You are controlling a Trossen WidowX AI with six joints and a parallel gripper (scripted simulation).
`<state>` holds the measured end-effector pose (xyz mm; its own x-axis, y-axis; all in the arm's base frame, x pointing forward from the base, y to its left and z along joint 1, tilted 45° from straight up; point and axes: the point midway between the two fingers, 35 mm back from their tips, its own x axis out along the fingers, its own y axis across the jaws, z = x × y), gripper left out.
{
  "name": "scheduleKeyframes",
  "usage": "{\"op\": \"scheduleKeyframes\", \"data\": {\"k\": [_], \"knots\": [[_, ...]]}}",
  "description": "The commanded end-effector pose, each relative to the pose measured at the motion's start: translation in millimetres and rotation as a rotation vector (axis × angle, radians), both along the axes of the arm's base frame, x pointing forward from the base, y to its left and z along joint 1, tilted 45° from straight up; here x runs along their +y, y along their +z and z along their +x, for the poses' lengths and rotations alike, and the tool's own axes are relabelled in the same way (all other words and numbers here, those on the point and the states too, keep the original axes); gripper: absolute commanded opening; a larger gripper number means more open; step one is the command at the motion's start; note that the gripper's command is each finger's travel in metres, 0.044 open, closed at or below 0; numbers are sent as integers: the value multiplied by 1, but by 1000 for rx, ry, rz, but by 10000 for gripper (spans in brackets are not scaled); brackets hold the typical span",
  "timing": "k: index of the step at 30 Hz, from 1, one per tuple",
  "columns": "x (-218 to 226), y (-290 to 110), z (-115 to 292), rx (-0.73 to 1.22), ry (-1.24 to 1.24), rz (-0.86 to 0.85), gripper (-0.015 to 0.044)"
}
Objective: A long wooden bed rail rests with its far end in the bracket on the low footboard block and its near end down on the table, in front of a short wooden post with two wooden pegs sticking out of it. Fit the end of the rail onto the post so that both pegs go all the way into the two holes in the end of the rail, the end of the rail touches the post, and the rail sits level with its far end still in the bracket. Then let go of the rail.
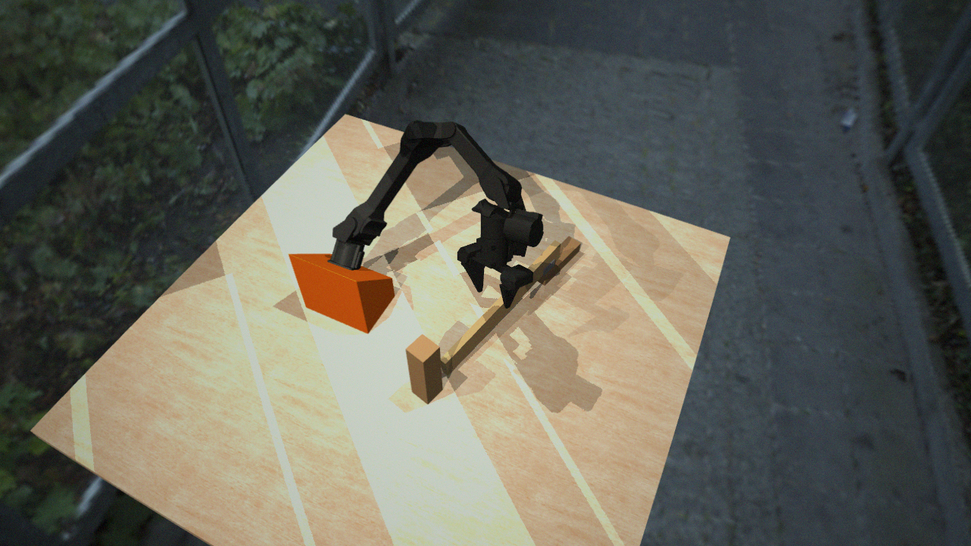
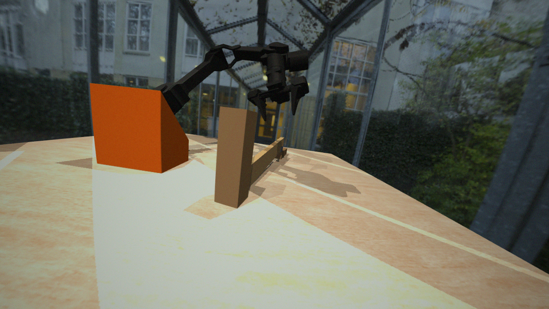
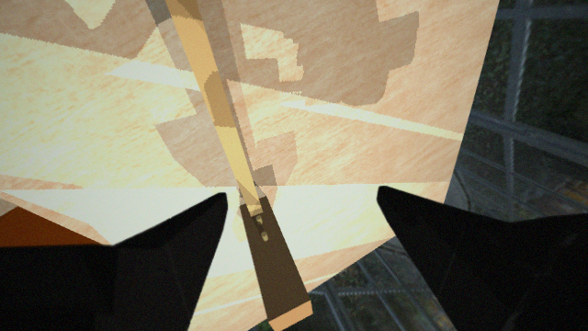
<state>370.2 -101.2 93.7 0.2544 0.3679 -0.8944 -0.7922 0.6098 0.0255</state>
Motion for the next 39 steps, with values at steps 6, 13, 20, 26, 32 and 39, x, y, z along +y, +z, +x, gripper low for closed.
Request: {"op": "scheduleKeyframes", "data": {"k": [6, 13, 20, 26, 32, 39], "knots": [[43, -87, -26, -27, 281, 332, 440], [40, -91, -26, -27, 281, 332, 440], [47, -98, -24, -27, 281, 331, 440], [54, -105, -22, -27, 280, 331, 440], [60, -112, -20, -27, 280, 331, 440], [68, -120, -19, -27, 280, 331, 440]]}}
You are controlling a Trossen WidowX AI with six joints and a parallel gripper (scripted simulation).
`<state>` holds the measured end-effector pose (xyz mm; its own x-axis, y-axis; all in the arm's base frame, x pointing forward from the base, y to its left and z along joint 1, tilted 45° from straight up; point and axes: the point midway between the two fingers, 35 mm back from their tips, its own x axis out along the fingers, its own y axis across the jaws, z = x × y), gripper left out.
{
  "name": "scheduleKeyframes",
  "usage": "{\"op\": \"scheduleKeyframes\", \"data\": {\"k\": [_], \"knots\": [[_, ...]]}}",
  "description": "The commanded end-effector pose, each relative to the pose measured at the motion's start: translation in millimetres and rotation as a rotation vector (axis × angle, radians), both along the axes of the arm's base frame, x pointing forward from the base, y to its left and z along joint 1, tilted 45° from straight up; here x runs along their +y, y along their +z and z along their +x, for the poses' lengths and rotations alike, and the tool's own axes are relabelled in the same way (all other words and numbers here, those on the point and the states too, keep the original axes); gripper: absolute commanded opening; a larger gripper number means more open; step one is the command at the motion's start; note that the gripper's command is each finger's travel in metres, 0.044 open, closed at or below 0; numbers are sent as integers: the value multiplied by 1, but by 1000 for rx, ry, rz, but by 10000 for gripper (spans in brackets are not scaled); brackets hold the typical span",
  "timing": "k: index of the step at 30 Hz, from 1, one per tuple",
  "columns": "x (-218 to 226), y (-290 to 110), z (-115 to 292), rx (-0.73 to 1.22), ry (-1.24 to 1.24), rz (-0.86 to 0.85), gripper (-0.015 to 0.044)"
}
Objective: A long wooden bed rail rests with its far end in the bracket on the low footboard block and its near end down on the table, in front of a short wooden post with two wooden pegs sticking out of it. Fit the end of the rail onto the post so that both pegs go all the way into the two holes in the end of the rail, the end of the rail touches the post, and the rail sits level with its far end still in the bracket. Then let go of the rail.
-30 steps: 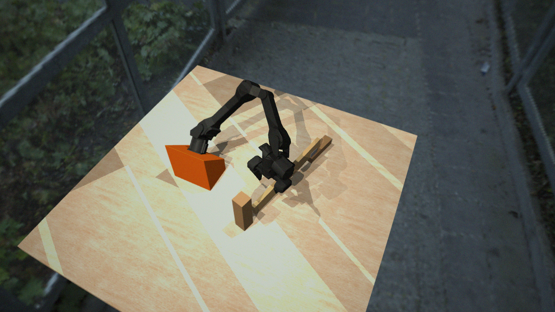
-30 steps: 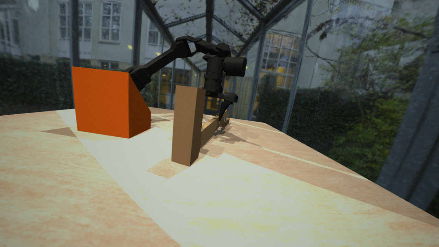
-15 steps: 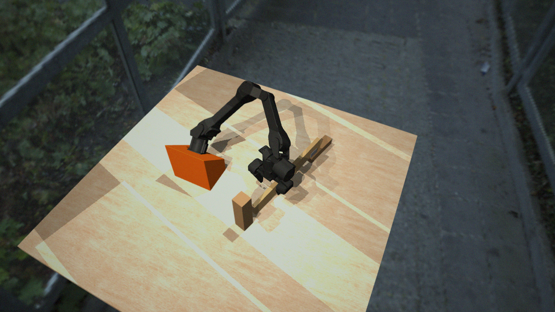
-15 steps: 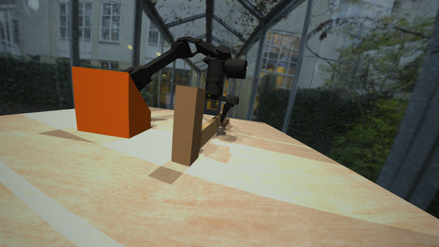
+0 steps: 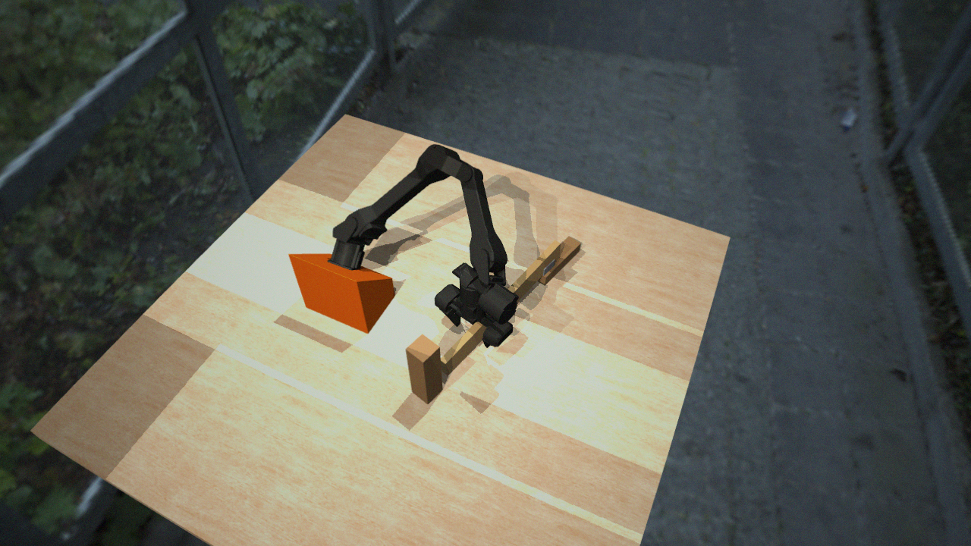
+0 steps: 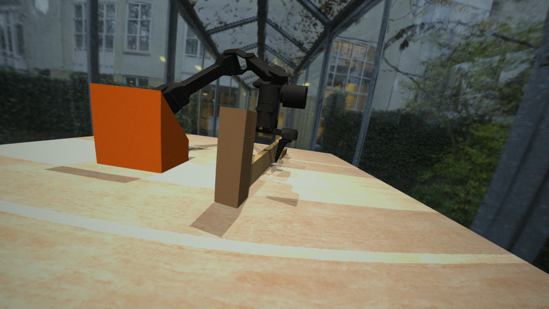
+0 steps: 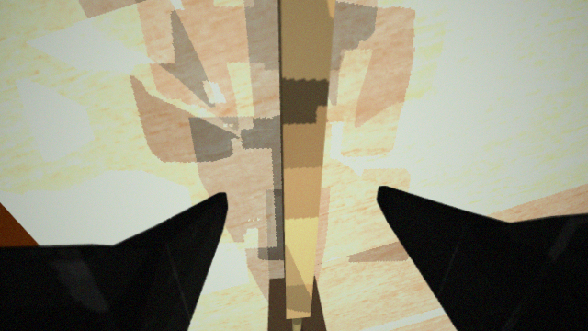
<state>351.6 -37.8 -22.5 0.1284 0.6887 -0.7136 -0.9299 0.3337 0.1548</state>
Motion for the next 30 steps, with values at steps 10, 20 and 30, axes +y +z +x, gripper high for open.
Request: {"op": "scheduleKeyframes", "data": {"k": [10, 20, 30], "knots": [[17, -16, 1, 4, 0, 6, 440], [26, -24, 1, 4, 0, 8, 414], [26, -24, 1, 4, 0, 8, 151]]}}
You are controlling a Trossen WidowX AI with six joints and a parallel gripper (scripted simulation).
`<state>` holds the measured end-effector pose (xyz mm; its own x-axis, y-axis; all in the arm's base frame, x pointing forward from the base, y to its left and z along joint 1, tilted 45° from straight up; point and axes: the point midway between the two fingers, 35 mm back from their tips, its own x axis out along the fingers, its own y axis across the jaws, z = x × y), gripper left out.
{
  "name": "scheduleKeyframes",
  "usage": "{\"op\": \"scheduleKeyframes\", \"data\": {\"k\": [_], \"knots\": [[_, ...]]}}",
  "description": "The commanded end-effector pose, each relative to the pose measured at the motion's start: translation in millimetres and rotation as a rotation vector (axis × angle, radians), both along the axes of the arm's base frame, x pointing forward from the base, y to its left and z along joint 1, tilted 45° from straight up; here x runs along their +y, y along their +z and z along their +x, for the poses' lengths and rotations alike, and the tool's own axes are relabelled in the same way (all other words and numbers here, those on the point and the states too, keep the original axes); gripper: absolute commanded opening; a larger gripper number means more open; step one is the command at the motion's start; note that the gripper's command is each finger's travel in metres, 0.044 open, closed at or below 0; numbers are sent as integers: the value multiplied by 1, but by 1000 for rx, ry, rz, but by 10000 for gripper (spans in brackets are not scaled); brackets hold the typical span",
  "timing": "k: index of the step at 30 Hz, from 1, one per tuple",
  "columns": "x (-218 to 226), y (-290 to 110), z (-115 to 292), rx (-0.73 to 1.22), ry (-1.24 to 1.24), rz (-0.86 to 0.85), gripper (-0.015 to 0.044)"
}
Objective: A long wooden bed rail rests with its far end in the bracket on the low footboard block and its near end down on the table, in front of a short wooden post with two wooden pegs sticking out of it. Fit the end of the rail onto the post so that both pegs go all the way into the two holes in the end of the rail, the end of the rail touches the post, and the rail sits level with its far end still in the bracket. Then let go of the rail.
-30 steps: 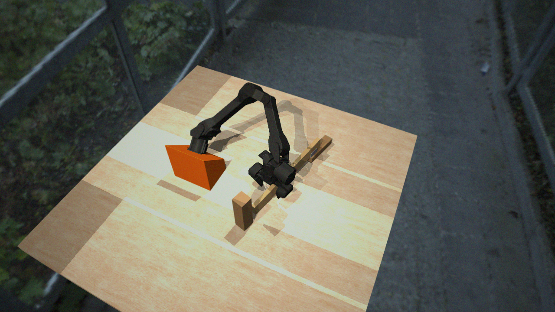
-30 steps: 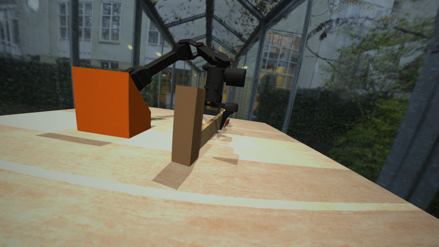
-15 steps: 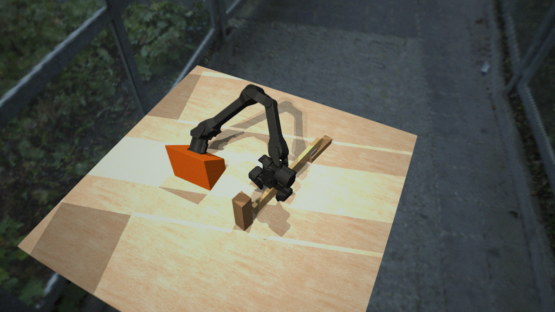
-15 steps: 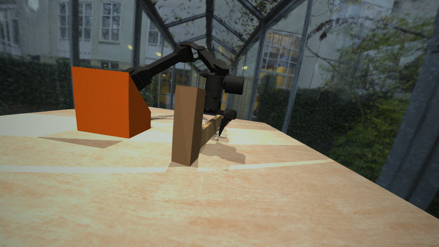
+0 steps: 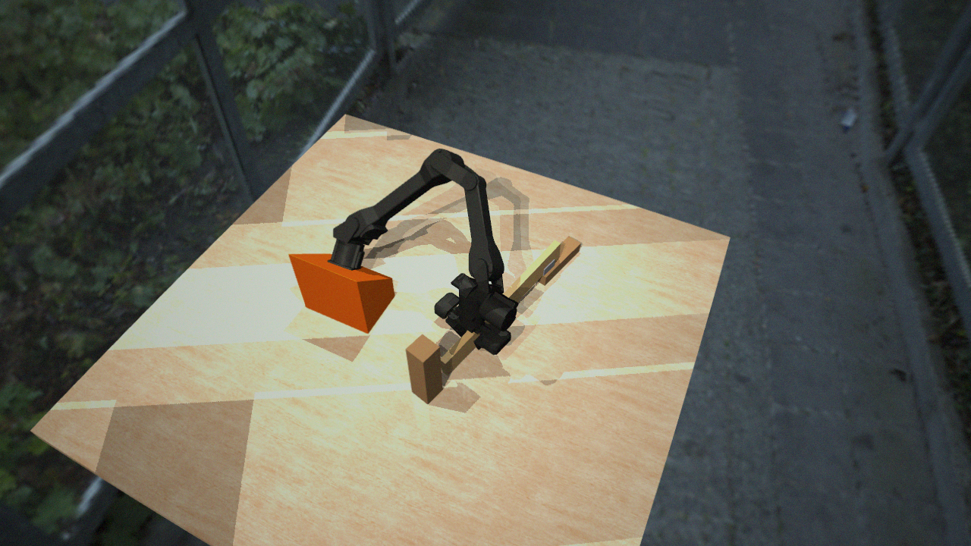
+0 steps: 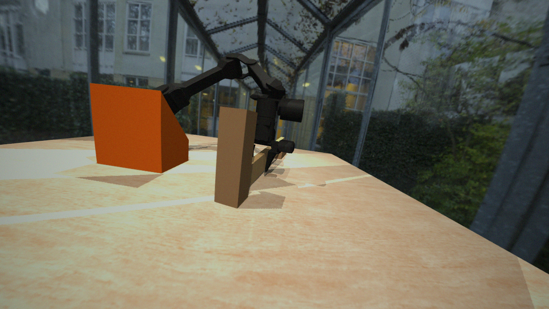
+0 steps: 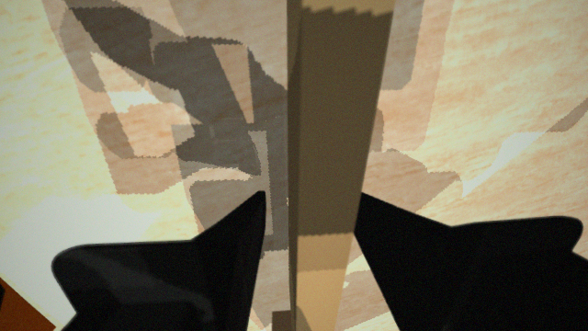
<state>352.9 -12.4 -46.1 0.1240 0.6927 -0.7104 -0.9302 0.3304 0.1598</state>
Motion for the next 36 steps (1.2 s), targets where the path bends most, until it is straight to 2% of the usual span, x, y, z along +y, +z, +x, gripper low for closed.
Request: {"op": "scheduleKeyframes", "data": {"k": [1, 4, 11, 36], "knots": [[1, 0, 0, 1, -3, 3, 125], [1, 0, 0, 1, -3, 3, 46], [1, 0, 0, 1, -3, 3, 0], [-5, 5, 0, 1, -3, 3, 0]]}}
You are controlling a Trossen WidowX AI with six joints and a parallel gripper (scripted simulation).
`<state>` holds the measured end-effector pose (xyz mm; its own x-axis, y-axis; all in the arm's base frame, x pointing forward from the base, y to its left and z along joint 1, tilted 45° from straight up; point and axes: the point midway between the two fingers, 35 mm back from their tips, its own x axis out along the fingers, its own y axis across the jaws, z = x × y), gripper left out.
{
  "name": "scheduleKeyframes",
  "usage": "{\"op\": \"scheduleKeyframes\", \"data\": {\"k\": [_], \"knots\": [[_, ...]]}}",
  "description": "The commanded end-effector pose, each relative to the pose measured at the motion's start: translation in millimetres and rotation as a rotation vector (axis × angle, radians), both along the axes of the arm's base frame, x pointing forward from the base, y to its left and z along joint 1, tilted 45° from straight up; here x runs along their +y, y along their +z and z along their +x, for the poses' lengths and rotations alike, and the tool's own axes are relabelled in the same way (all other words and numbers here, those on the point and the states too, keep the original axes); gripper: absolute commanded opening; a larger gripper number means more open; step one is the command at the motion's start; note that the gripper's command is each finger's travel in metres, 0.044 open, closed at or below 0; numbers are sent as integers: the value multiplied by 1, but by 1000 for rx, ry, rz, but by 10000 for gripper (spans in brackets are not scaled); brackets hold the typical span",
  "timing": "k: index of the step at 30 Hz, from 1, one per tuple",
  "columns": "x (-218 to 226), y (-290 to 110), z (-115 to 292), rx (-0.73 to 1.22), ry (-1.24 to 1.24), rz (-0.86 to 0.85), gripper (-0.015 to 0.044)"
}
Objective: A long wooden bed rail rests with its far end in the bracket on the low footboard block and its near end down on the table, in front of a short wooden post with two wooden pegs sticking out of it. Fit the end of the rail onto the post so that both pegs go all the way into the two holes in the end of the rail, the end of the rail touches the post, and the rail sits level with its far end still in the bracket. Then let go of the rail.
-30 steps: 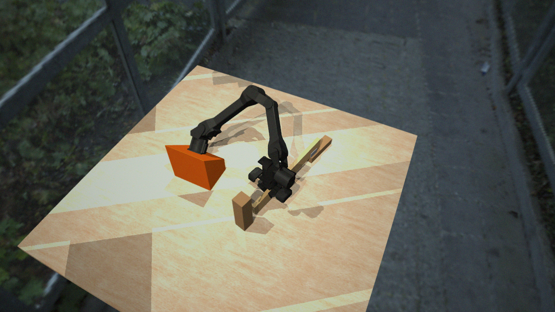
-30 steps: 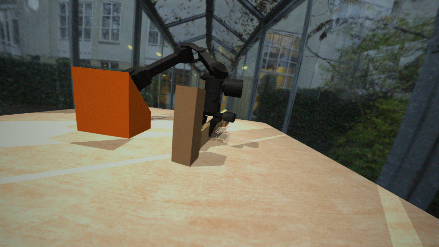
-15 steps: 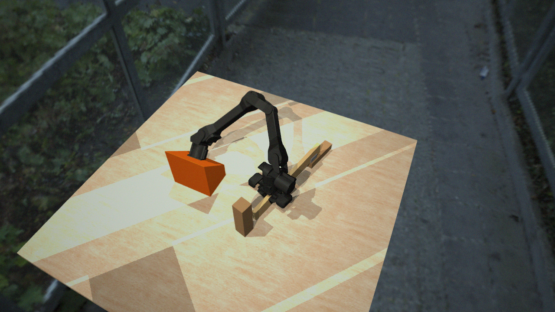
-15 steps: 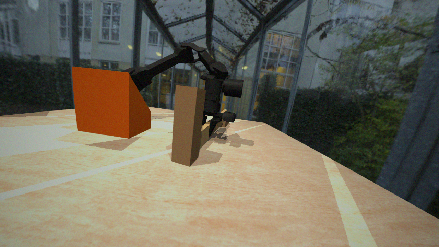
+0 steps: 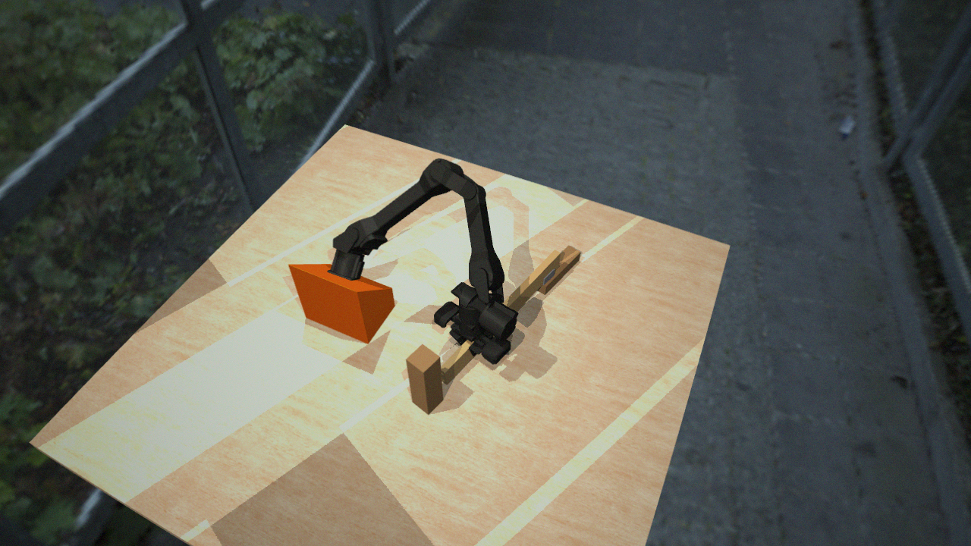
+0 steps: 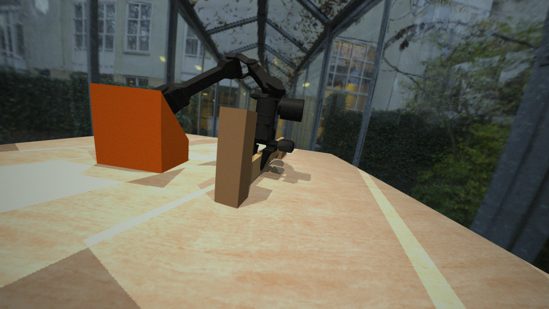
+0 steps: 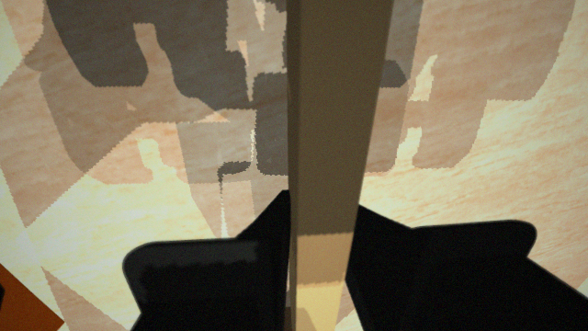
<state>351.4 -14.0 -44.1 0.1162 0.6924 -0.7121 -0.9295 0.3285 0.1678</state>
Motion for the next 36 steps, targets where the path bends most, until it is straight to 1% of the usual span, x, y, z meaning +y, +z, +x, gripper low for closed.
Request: {"op": "scheduleKeyframes", "data": {"k": [1, 36], "knots": [[-4, 3, 1, -8, -5, 3, 0], [-17, 15, 1, -8, -5, 3, 0]]}}
